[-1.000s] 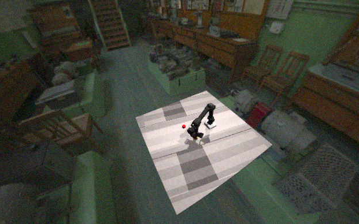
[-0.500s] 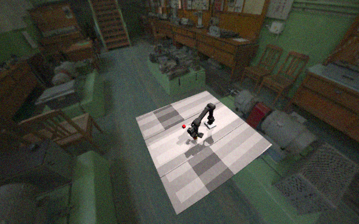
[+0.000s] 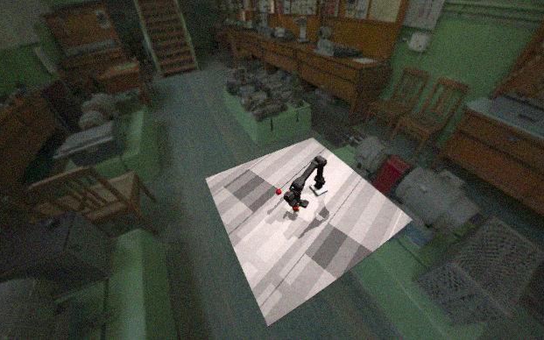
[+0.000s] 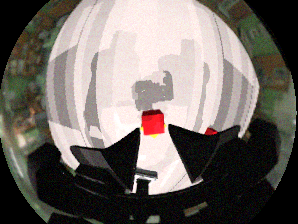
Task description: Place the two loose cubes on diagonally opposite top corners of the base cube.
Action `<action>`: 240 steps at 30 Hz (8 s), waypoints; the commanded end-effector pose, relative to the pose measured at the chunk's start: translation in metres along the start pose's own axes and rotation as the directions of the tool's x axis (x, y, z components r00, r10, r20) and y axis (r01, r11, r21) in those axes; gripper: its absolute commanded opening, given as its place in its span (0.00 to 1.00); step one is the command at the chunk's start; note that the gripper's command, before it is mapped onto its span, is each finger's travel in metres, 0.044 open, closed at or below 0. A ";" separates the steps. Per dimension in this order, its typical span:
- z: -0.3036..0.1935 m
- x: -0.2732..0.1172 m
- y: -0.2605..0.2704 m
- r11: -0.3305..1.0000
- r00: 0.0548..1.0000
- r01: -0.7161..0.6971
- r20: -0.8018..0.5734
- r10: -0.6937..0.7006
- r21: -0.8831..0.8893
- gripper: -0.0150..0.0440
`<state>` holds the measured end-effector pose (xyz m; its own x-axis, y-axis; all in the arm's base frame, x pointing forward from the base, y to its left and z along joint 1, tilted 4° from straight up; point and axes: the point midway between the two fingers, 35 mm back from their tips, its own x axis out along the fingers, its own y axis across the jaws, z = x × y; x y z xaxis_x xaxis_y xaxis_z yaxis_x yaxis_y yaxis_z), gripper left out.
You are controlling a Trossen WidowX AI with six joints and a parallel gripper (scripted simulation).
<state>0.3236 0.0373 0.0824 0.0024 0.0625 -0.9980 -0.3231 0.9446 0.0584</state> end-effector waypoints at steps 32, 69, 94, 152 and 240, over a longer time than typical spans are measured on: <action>-0.080 -0.048 -0.192 -0.123 1.000 -0.002 -0.001 -0.022 0.992 0.70; -0.097 0.033 -0.211 -0.304 1.000 -0.005 -0.002 -0.023 0.953 0.70; -0.097 0.058 -0.211 -0.304 1.000 -0.005 -0.002 -0.023 0.953 0.43; -0.069 -0.051 -0.163 0.119 1.000 0.003 0.000 -0.021 0.993 0.43; -0.040 -0.003 -0.001 1.000 1.000 0.005 0.004 -0.005 0.005 0.43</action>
<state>0.2863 0.0225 0.0902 0.0090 0.0565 -0.9984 -0.3149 0.9478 0.0508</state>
